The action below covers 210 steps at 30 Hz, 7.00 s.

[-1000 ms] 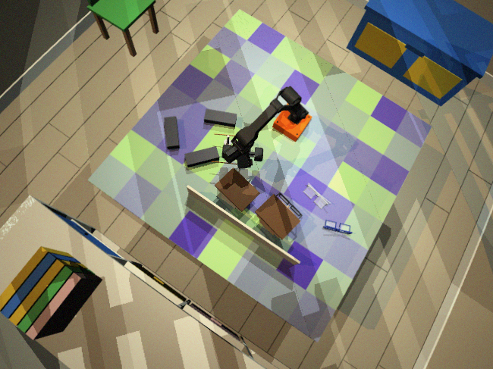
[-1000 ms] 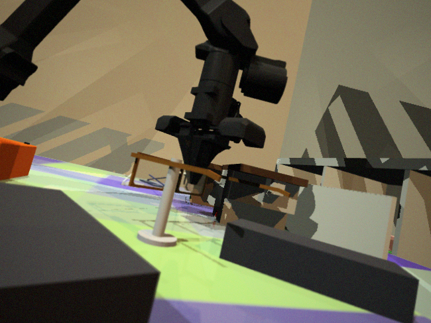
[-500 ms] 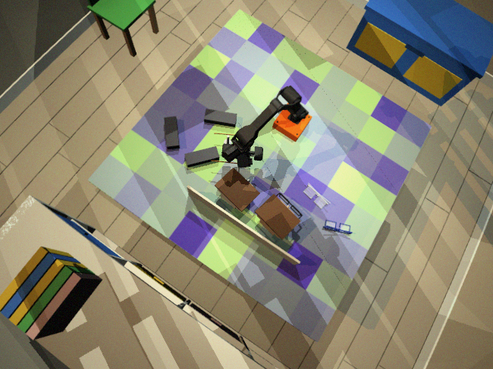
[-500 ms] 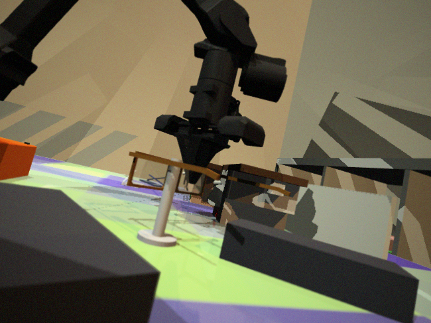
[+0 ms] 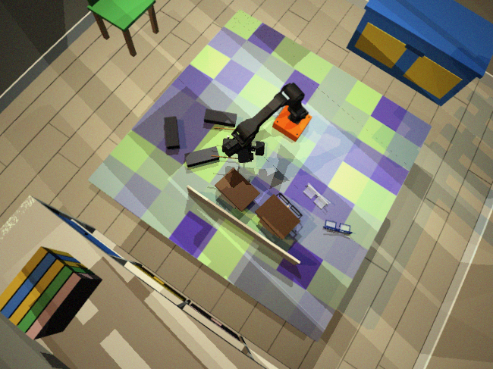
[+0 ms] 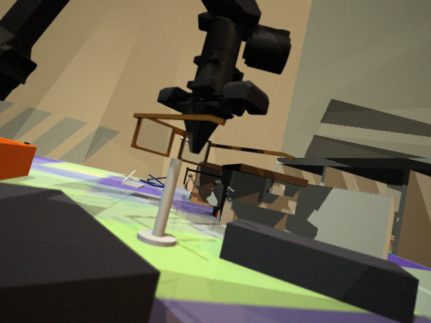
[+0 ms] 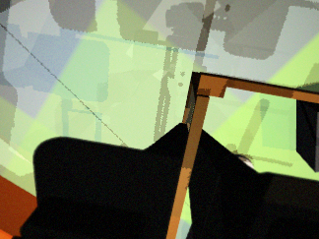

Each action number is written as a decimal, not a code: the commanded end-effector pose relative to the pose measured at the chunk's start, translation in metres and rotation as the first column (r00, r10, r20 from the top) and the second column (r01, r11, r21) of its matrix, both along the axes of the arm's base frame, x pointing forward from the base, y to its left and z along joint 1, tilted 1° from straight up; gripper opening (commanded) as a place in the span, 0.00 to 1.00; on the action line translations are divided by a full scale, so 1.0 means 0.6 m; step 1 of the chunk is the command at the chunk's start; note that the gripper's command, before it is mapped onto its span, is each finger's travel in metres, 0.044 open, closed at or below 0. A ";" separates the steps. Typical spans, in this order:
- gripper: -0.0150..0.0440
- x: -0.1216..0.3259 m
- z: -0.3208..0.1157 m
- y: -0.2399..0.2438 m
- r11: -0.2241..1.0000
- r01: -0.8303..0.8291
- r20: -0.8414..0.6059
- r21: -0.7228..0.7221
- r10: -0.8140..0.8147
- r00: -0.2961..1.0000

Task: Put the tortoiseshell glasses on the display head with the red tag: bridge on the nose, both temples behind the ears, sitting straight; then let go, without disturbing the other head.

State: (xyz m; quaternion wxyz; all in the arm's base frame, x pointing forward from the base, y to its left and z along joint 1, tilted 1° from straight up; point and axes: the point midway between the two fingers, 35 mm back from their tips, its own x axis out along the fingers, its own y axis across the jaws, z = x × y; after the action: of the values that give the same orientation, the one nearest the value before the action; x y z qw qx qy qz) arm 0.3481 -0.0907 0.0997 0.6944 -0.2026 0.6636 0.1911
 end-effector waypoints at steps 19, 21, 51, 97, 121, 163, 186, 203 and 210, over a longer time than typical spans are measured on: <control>0.25 -0.076 0.055 -0.064 0.963 -0.257 0.133 0.083 0.245 0.960; 0.25 -0.087 0.059 -0.071 0.952 -0.294 0.159 0.086 0.278 0.947; 0.25 -0.244 0.118 -0.127 0.677 -0.682 0.460 -0.277 0.717 0.524; 0.25 -0.304 0.140 -0.133 0.454 -0.672 0.356 -0.585 0.888 0.290; 0.25 -0.247 0.110 -0.075 0.518 -0.774 0.429 -0.365 0.831 0.354; 0.25 -0.159 0.049 0.114 0.581 -0.814 0.215 0.021 0.792 0.571; 0.25 -0.150 0.026 0.234 0.635 -0.773 0.026 0.001 0.773 0.634; 0.25 -0.151 0.005 0.262 0.646 -0.762 -0.029 -0.052 0.762 0.648; 0.25 -0.151 -0.005 0.263 0.646 -0.763 -0.021 -0.030 0.763 0.647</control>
State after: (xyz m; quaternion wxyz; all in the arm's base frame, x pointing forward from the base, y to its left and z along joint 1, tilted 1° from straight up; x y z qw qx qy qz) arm 0.2584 0.0670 0.1015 0.5436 -0.4797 0.5214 0.4500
